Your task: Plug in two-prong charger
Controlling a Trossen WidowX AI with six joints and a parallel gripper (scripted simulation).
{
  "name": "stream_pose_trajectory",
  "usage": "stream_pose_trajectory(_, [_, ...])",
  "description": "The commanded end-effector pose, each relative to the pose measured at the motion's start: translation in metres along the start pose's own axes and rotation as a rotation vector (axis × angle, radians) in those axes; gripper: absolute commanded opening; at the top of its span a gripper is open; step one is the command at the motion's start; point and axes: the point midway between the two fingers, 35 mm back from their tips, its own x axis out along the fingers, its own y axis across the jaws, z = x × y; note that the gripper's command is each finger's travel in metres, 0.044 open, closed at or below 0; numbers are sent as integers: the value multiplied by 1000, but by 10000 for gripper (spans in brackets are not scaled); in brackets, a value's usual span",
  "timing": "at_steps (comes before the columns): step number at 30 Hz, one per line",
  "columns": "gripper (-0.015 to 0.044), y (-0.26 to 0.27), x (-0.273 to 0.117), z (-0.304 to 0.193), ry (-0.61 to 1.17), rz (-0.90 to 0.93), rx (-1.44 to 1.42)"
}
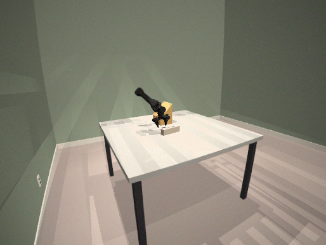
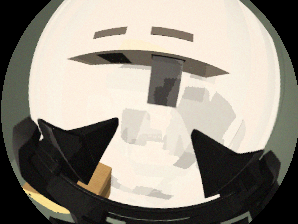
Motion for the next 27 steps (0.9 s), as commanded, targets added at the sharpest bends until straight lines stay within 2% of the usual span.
stream_pose_trajectory(1, [440,-1,-19,7,-155,2,3])
stream_pose_trajectory(7, [440,1,-51,17,-415,-13,-9])
stream_pose_trajectory(27, [440,1,-52,17,-423,-14,-9])
